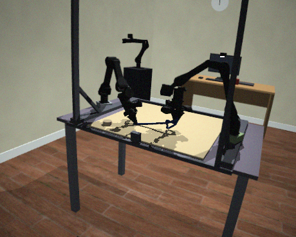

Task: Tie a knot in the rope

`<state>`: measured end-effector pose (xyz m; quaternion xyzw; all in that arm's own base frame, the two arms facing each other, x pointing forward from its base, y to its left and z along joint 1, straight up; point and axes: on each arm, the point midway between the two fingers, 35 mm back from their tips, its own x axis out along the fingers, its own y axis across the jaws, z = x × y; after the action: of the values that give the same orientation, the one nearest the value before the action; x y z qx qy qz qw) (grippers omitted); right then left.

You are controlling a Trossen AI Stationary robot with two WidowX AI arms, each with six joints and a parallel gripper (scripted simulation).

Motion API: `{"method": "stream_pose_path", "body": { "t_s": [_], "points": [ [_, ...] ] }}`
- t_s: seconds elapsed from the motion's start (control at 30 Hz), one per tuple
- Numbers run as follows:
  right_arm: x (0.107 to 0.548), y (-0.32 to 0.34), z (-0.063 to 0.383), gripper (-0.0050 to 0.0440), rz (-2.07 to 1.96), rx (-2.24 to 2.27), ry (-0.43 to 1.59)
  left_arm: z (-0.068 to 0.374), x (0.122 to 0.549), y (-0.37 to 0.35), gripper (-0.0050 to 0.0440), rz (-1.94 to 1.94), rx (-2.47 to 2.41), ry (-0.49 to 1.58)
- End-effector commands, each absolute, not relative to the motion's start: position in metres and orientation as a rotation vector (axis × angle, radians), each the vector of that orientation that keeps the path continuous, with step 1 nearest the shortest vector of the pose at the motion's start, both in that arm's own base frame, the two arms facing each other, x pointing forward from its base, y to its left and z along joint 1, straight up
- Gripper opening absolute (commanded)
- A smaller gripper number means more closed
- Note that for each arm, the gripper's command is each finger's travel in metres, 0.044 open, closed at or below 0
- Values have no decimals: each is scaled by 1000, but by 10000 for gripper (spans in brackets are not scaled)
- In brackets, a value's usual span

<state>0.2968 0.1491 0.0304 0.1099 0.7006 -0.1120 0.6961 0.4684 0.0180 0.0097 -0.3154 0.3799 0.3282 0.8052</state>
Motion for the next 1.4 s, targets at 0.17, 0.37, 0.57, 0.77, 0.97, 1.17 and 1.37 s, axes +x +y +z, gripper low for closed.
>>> {"method": "stream_pose_path", "body": {
  "t_s": [0.17, 0.37, 0.57, 0.77, 0.97, 1.17, 1.37],
  "points": [
    [272, 159, 43, 30, -233, 256, 1539, 21, 473, 18, 45, 693, -686, 786],
    [269, 160, 44, 30, -233, 256, 1539, 21, 473, 18, 45, 693, -686, 786],
    [253, 165, 46, 30, -233, 256, 1540, 21, 473, 18, 45, 693, -686, 786],
    [237, 169, 48, 30, -233, 257, 1541, 21, 473, 18, 45, 693, -686, 786],
    [233, 170, 48, 30, -233, 257, 1542, 21, 473, 18, 45, 693, -686, 786],
    [212, 177, 51, 30, -232, 257, 1543, 21, 473, 18, 45, 693, -686, 786],
    [203, 179, 53, 30, -232, 257, 1544, 21, 473, 18, 45, 693, -686, 786]
  ]
}}
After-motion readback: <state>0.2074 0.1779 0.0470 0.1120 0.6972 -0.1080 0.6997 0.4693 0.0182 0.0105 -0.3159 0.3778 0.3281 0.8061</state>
